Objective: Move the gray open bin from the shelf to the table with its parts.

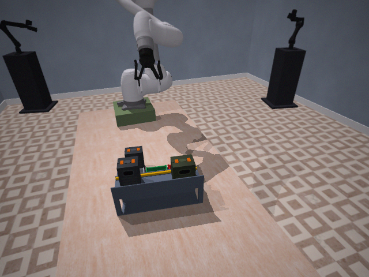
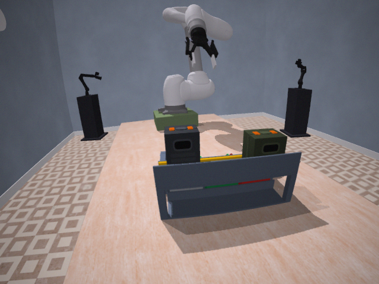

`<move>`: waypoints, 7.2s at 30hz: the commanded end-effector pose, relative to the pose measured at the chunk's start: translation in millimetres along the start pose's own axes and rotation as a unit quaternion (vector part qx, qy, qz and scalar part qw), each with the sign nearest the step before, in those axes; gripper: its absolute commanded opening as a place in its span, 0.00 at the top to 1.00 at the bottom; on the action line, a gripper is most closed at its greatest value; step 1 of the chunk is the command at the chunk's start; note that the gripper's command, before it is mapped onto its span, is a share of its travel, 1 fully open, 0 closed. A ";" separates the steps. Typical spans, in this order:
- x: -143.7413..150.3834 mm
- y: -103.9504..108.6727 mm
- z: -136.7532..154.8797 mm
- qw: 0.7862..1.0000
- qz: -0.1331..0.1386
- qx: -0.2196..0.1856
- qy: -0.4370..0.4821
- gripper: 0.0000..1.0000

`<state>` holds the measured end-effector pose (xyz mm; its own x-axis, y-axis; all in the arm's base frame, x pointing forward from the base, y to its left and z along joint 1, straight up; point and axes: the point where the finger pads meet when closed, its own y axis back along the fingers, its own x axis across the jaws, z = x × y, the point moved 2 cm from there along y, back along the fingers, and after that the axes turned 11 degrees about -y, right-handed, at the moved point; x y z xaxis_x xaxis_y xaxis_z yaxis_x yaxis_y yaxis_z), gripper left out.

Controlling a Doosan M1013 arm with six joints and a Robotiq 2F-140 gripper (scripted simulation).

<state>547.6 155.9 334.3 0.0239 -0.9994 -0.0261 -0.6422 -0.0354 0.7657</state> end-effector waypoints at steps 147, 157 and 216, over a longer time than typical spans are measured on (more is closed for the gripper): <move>17.5 -7.6 -8.6 0.707 -0.454 -0.022 0.542 0.43; 17.5 -7.6 -8.6 0.707 -0.454 -0.022 0.542 0.43; 10.3 -14.5 -16.7 0.264 -0.619 -0.030 0.739 0.43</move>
<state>569.4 146.0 332.8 0.5915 0.8056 -0.0338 0.5300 -0.3569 0.7692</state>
